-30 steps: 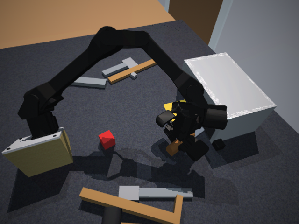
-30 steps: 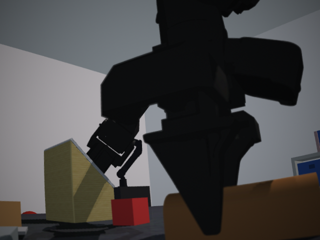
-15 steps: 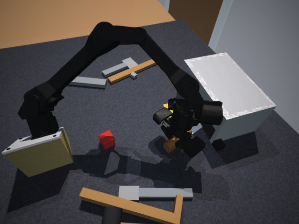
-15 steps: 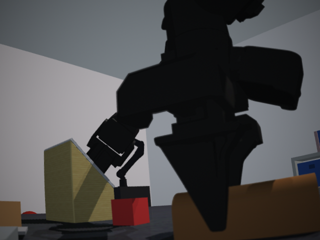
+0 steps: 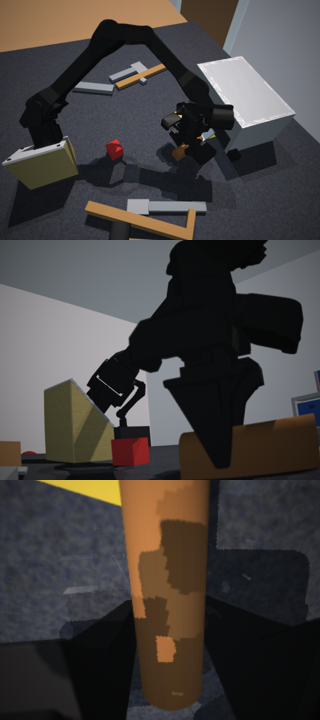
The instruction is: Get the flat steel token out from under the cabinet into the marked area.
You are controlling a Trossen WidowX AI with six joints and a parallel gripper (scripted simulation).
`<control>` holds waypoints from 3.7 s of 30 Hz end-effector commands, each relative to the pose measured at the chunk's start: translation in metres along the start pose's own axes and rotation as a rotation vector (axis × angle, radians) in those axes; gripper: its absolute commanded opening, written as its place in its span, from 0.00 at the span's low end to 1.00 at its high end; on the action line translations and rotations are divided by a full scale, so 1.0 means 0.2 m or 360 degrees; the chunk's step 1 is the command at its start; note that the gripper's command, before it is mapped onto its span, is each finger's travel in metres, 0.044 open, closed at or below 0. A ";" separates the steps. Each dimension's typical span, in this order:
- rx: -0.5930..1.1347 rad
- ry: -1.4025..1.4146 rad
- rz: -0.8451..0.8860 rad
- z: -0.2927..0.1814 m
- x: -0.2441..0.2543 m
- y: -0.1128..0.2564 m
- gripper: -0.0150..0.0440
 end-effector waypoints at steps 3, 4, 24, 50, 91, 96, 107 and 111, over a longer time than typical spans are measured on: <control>0.0005 0.0011 0.0006 0.00 0.04 -0.01 0.25; 0.0005 0.0011 0.0006 0.00 0.05 -0.01 0.25; 0.0005 0.0010 0.0008 0.00 0.14 -0.01 0.25; 0.0006 0.0009 0.0010 0.00 0.22 -0.01 0.25; 0.0010 0.0006 0.0009 -0.26 0.21 -0.01 0.25; 0.0010 0.0005 0.0009 -0.29 0.21 -0.01 0.25; 0.0012 0.0004 0.0008 -0.37 0.21 -0.01 0.25; 0.0012 0.0004 0.0008 -0.40 0.21 -0.01 0.25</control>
Point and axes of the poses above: the point midway between the two fingers, 35 mm back from their tips, its own y axis back along the fingers, its own x axis across the jaws, z = x × y, the point moved 8 cm from there along y, back along the fingers, and after that the axes turned 1 degree about y, right-handed, at the moved point
